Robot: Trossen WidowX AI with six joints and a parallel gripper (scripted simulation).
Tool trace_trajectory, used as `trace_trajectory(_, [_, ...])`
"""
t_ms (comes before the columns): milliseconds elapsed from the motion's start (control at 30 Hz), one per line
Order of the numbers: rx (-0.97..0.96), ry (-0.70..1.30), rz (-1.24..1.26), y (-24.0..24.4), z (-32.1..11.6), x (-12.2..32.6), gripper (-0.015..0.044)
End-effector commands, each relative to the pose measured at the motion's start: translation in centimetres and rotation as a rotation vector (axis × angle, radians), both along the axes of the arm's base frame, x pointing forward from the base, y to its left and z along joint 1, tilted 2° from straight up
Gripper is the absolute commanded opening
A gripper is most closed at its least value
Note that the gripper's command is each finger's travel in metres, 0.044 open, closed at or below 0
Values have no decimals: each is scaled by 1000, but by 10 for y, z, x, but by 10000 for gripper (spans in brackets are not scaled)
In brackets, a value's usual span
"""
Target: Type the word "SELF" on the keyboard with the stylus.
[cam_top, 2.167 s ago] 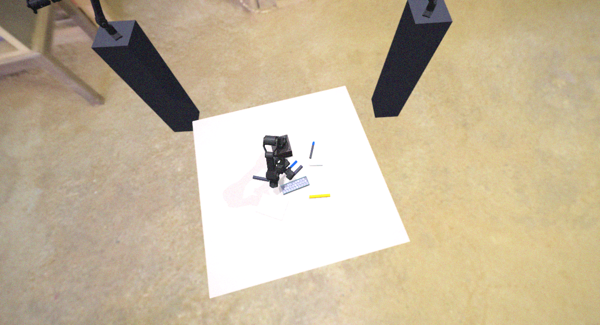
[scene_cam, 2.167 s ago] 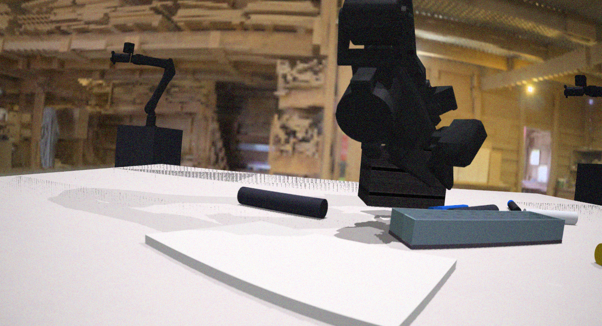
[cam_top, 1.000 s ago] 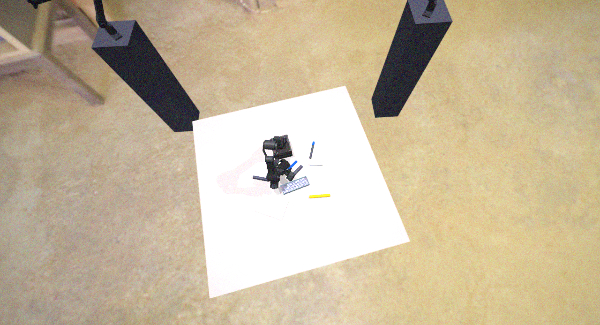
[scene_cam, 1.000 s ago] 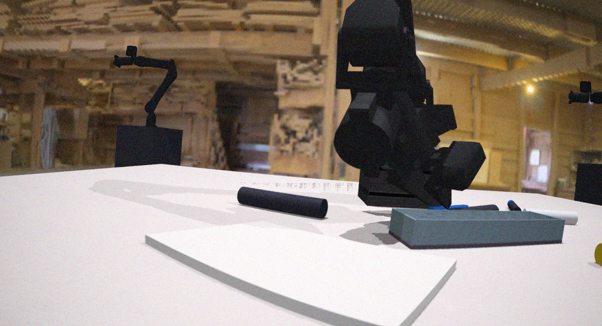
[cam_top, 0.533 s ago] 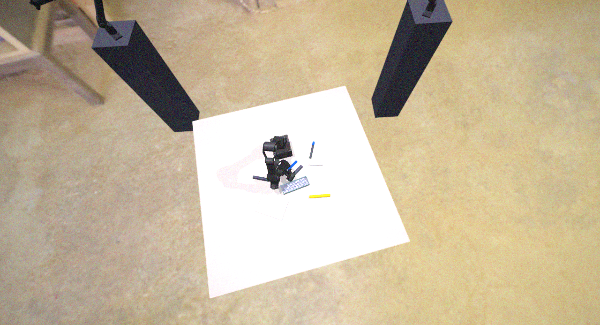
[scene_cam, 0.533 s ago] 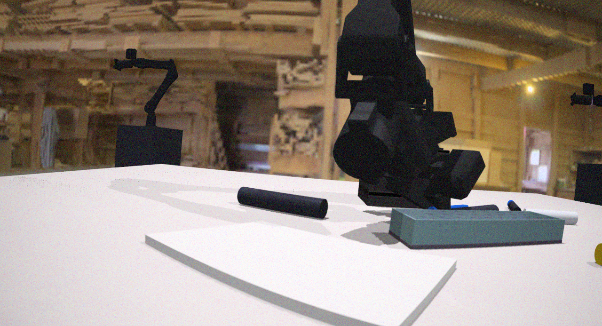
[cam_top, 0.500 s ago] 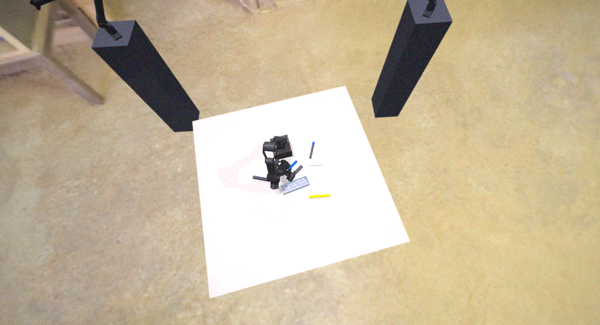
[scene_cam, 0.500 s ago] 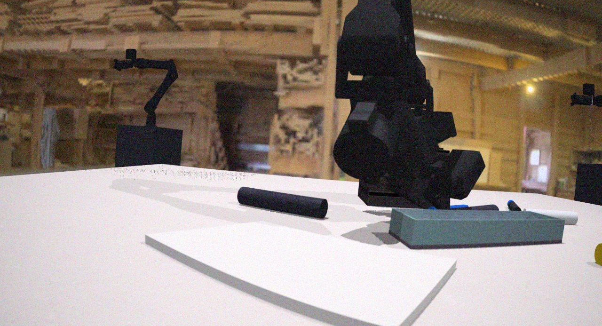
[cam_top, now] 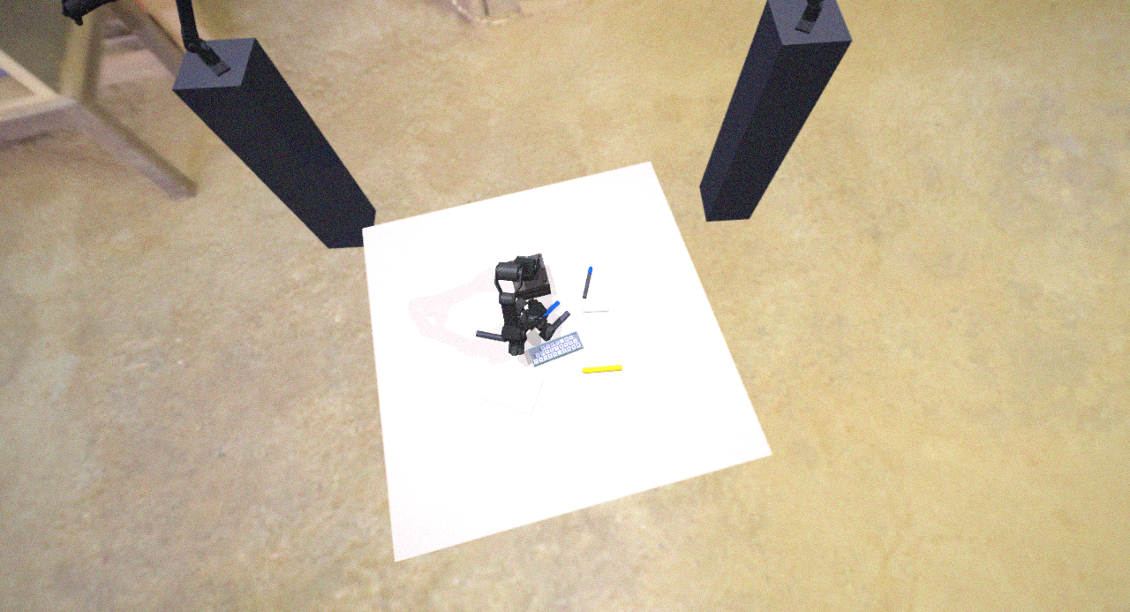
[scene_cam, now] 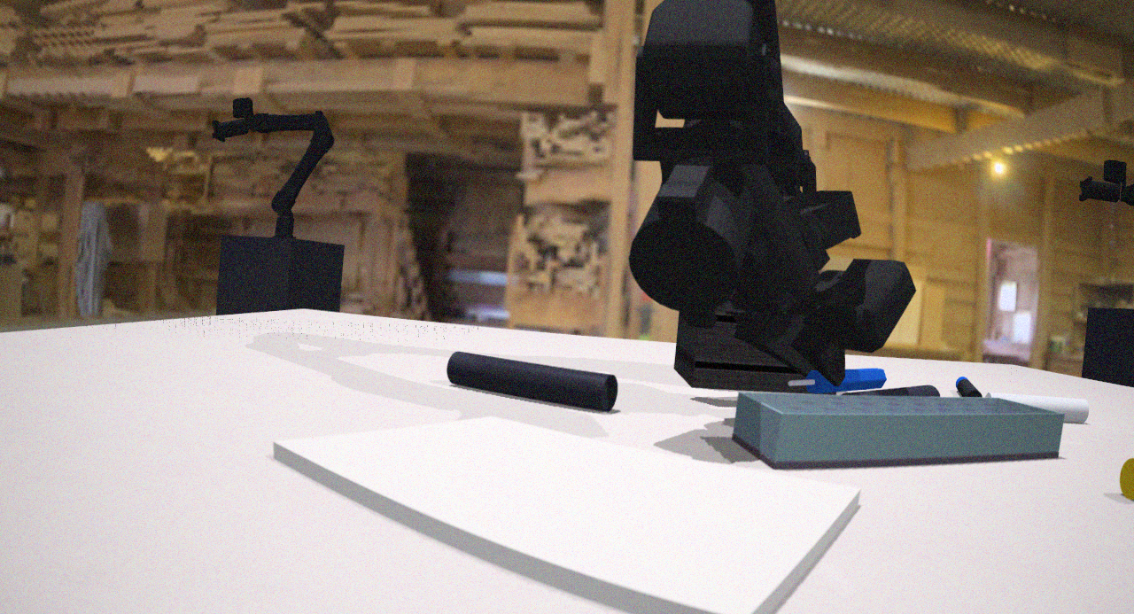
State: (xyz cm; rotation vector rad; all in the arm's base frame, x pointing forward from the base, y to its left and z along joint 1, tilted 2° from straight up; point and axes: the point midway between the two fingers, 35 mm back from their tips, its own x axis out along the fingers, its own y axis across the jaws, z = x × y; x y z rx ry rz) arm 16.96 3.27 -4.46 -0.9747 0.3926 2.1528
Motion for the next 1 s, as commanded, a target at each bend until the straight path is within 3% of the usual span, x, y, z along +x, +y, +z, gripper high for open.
trace_trajectory(0, [0,-2,-1,0,17,0,0])
trace_trajectory(400, [0,-4,-13,-1,33,-1,0])
trace_trajectory(967, [14,-9,-392,-48,35,14,0])
